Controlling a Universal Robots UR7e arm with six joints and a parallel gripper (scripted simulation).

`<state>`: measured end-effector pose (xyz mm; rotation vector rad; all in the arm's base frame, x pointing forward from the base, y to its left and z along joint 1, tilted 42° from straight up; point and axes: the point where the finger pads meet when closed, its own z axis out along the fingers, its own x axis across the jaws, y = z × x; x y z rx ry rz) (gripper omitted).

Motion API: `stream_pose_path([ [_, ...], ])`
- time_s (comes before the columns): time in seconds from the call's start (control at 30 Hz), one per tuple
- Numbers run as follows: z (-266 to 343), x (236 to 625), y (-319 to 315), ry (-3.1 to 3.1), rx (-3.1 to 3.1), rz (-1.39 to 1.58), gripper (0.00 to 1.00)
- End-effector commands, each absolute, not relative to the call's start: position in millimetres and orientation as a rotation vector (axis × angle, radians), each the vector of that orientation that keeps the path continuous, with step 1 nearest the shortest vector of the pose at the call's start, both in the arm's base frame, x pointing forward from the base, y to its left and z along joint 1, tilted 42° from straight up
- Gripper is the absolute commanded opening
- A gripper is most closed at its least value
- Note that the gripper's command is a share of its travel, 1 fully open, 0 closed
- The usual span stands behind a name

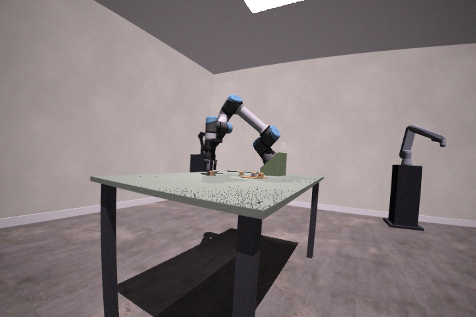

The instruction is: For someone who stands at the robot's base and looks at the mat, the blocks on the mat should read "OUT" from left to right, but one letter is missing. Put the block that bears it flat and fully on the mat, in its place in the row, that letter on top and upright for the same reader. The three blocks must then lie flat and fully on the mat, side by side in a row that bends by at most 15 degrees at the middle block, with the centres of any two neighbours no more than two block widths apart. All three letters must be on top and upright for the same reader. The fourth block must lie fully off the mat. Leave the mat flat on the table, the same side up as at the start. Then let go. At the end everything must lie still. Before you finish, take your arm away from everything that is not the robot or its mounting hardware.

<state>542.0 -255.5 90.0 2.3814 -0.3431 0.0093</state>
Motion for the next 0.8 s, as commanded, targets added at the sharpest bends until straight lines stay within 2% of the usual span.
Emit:
stream_pose_path([
  [0.0,90,542,-255,-0.343,2.381,0.011,1.00],
  [0.77,65,539,-278,-0.343,2.381,0.011,1.00],
])
